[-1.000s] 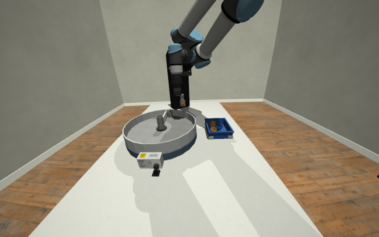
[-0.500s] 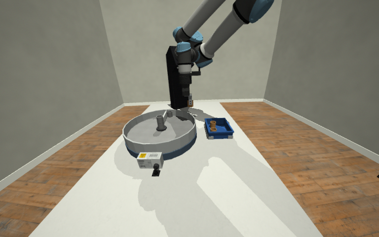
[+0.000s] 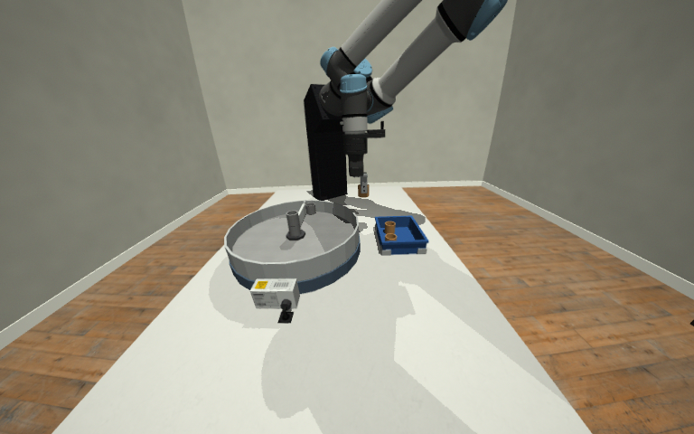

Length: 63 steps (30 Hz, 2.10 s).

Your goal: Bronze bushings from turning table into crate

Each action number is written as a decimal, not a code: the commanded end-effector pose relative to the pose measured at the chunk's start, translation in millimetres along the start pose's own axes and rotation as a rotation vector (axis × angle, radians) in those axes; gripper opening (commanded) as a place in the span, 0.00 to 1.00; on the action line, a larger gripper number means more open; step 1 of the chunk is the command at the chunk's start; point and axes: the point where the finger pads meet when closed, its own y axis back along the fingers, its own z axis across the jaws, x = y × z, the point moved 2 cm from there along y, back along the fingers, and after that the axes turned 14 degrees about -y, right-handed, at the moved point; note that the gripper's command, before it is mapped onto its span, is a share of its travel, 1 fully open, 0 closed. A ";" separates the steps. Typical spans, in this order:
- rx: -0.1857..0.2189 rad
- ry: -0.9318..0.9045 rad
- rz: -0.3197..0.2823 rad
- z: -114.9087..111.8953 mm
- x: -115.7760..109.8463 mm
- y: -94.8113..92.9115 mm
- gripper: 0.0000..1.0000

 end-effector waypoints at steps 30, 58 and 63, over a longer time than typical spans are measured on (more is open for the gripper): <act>0.003 0.001 0.001 20.0 118.4 0.7 0.00; 0.006 -0.002 -0.002 20.6 119.6 -36.9 0.00; 0.006 -0.003 -0.004 20.8 120.2 -46.6 0.00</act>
